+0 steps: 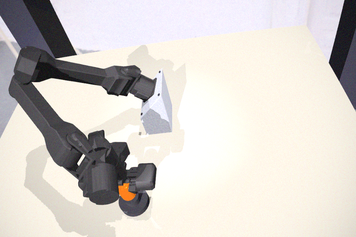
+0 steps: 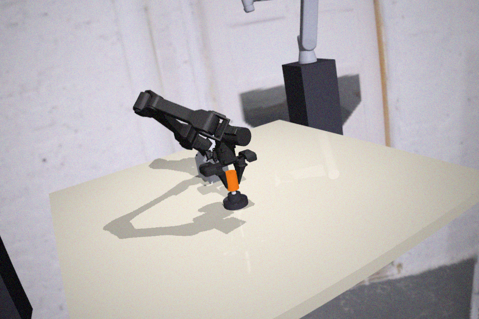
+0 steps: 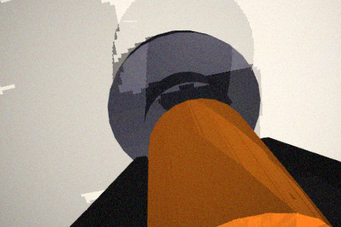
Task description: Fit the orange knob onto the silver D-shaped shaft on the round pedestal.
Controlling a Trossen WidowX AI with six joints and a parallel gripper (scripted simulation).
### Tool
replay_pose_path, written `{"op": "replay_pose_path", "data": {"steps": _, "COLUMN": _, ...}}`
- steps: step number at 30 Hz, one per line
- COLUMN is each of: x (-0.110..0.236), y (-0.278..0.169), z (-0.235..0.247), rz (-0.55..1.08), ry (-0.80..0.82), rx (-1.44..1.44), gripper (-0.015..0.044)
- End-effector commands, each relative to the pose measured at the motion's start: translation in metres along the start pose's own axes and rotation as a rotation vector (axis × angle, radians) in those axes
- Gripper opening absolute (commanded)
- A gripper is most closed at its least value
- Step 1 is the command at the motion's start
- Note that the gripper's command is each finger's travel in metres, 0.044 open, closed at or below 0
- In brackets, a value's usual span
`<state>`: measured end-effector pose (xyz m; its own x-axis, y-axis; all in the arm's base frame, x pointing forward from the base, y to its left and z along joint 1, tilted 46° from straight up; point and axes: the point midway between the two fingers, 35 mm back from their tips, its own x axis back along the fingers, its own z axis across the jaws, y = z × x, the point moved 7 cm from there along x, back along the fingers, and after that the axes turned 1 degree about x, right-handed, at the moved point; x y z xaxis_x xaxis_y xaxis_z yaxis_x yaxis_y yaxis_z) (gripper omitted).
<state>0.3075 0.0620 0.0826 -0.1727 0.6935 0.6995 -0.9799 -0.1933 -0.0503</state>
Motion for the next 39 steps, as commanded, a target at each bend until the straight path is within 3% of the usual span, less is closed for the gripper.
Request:
{"op": "replay_pose_path", "data": {"steps": 1, "x": -0.0004, "y": -0.0003, "z": 0.0002, "rz": 0.002, "ry": 0.002, "rx": 0.011, "gripper": 0.0000}}
{"op": "replay_pose_path", "data": {"steps": 39, "x": 0.0062, "y": -0.0011, "z": 0.0008, "rz": 0.002, "ry": 0.002, "rx": -0.004, "gripper": 0.0000}}
